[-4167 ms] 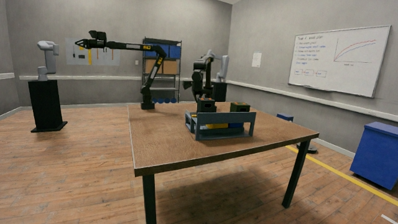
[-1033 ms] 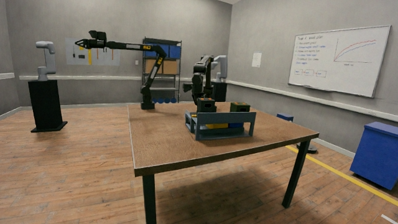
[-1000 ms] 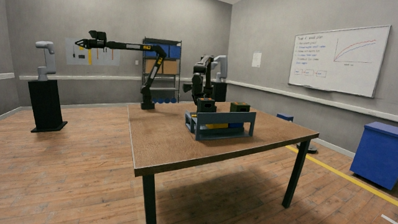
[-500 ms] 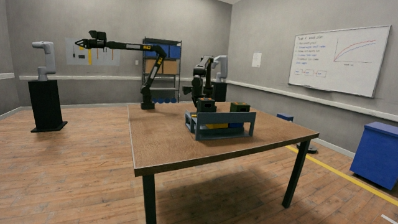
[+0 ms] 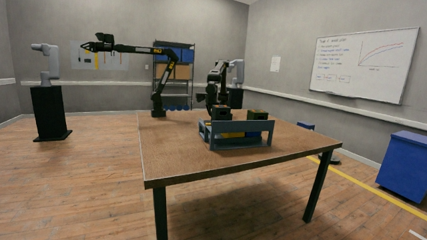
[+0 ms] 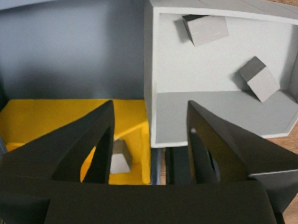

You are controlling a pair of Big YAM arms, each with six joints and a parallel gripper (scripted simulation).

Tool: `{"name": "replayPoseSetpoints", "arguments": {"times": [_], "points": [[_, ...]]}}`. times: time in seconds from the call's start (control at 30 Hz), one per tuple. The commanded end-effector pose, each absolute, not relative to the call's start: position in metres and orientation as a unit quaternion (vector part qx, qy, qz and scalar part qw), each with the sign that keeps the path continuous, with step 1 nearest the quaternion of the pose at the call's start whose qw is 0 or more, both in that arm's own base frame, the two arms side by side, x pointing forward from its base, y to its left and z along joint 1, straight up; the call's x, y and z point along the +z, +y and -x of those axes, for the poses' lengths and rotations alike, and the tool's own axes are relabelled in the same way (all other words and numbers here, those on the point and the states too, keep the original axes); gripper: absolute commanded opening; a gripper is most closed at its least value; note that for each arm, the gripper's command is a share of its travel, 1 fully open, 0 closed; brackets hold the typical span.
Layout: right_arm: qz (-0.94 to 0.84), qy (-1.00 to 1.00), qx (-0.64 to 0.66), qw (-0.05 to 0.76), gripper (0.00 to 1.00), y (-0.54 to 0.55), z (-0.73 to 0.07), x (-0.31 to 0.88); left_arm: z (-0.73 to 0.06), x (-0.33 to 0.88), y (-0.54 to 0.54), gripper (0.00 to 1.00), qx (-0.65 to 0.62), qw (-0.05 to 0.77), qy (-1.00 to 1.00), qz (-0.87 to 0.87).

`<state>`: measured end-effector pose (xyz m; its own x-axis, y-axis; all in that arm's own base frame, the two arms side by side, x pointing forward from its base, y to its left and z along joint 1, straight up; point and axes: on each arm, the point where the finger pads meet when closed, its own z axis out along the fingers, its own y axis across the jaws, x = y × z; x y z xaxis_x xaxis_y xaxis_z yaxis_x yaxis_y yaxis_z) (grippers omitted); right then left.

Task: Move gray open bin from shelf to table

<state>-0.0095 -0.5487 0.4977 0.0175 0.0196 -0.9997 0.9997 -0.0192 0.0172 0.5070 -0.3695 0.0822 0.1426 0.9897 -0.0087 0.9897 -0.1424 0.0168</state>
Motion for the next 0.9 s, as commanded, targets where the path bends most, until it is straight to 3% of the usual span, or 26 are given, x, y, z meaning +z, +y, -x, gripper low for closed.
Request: {"name": "replayPoseSetpoints", "arguments": {"times": [0.0,0.87], "points": [[-0.506,0.494,-0.506,0.494,1.00,-0.5447,0.0138,0.5005,-0.5082,0.0601,-0.3689,0.43,0.000,-0.003,0.657,-0.754],[-0.506,0.494,-0.506,0.494,1.00,-0.5447,0.0138,0.5005,-0.5085,0.0537,-0.3724,0.43,-0.001,-0.006,0.655,-0.755]]}}
